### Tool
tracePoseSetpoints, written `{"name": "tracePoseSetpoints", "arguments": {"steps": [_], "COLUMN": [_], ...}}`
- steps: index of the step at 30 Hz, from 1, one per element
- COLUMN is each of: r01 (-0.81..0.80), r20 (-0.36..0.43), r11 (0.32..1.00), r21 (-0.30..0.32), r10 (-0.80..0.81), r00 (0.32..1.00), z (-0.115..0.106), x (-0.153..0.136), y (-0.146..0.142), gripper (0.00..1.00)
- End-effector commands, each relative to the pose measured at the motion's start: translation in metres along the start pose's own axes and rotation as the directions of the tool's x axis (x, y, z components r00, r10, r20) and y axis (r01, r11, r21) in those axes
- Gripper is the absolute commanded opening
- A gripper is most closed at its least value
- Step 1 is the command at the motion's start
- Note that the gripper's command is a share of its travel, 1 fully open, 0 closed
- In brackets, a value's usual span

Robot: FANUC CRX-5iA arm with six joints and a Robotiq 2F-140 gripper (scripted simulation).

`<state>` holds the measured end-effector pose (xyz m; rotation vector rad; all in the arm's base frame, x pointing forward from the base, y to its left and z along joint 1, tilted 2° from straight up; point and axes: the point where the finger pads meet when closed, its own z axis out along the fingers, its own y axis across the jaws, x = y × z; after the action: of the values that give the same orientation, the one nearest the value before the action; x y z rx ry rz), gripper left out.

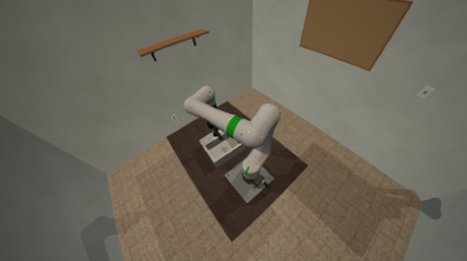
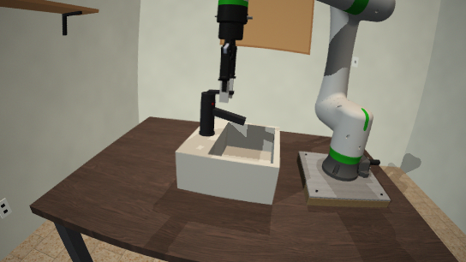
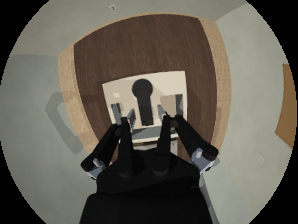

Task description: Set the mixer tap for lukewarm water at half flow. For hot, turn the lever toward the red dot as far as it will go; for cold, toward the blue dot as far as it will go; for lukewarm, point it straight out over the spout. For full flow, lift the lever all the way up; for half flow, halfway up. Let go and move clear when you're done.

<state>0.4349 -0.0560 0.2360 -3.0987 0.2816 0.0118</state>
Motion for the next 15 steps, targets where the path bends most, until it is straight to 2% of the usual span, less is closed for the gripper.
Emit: {"name": "tracePoseSetpoints", "arguments": {"steps": [1,15], "r01": [0.0,0.0], "r20": [0.0,0.0], "r11": [1.0,1.0], "r21": [0.0,0.0], "r10": [0.0,0.0], "r00": [1.0,1.0], "z": [-0.004,-0.038], "x": [0.0,0.0], "y": [0.0,0.0], "gripper": [0.39,0.39]}}
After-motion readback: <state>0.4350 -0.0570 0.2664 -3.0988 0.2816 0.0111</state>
